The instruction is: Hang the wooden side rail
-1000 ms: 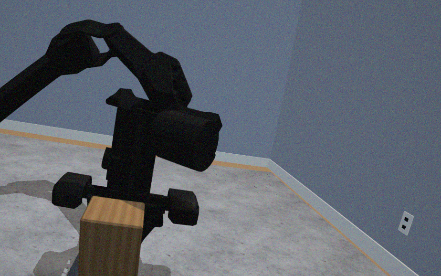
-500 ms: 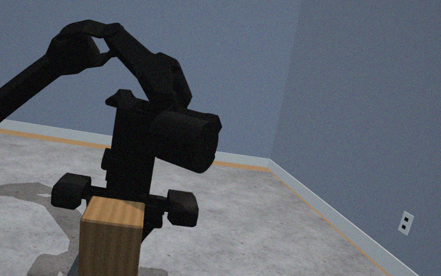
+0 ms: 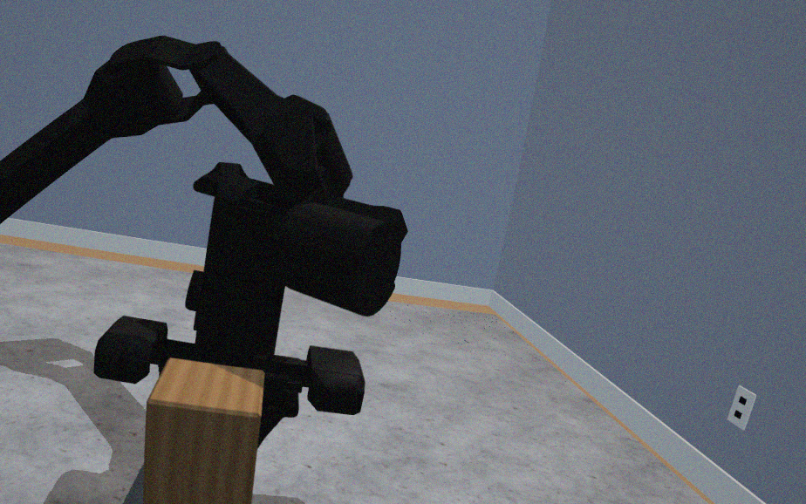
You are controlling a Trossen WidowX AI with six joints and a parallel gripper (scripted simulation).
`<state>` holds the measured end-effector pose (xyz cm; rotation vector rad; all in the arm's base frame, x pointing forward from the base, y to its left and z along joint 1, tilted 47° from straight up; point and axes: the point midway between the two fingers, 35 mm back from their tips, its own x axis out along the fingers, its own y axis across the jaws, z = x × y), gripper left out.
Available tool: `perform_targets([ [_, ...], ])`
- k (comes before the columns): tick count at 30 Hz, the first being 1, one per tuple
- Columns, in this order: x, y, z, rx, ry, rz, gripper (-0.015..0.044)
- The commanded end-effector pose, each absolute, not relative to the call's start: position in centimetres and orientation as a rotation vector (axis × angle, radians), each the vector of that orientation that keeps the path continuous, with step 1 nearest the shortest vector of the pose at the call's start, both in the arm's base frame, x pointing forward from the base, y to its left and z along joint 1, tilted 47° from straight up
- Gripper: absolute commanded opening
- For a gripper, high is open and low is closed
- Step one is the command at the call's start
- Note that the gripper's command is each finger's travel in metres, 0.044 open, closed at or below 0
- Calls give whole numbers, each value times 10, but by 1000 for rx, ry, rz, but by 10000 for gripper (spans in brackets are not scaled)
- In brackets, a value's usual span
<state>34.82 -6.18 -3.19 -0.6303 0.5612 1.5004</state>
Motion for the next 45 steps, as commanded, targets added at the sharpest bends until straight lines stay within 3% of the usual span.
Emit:
perform_targets([
  [1, 348, -69, -31, -635, 562, 1486, 0],
  [45, 348, -72, -34, -636, 562, 1486, 0],
])
